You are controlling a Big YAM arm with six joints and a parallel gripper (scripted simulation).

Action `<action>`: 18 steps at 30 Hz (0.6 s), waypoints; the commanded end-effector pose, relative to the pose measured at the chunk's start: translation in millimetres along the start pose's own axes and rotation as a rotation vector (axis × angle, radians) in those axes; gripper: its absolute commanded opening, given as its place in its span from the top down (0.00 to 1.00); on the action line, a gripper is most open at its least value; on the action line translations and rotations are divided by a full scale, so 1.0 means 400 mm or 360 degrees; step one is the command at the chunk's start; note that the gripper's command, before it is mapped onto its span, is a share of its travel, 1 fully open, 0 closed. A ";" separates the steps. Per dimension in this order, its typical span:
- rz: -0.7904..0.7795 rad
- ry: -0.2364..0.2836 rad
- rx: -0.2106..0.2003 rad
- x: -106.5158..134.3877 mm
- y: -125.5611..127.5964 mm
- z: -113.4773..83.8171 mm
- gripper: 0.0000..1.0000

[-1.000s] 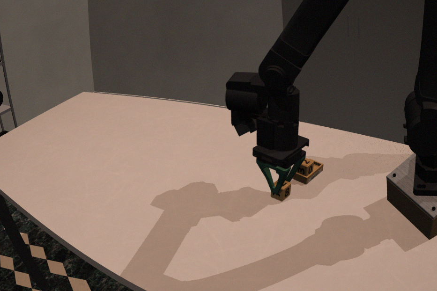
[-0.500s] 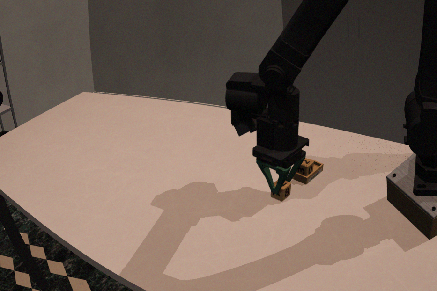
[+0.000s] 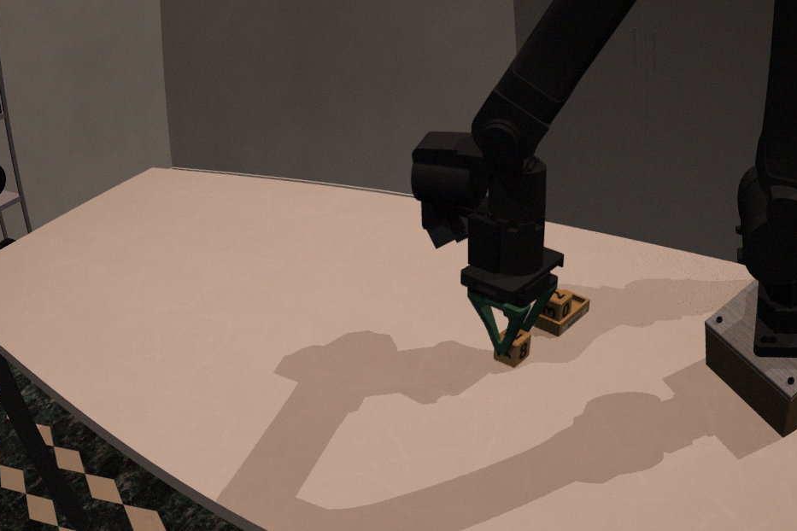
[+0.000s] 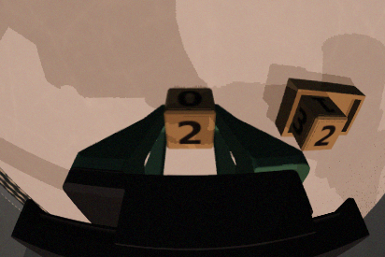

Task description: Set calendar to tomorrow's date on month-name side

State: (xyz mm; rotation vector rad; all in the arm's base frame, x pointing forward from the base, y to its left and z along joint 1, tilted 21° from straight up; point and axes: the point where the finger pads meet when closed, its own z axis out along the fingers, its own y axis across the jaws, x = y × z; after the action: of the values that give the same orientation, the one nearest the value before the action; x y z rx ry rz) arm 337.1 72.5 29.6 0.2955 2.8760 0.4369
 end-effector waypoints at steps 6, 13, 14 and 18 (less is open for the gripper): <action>-0.0031 -0.0031 -0.0008 -0.041 0.013 -0.005 0.74; -0.0027 -0.0032 -0.0008 -0.043 0.013 -0.006 0.74; -0.0027 -0.0032 -0.0008 -0.043 0.013 -0.006 0.74; -0.0027 -0.0032 -0.0008 -0.043 0.013 -0.006 0.74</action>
State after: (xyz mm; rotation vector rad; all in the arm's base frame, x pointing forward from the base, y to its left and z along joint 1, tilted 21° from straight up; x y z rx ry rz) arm 337.1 72.5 29.6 0.2918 2.8761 0.4364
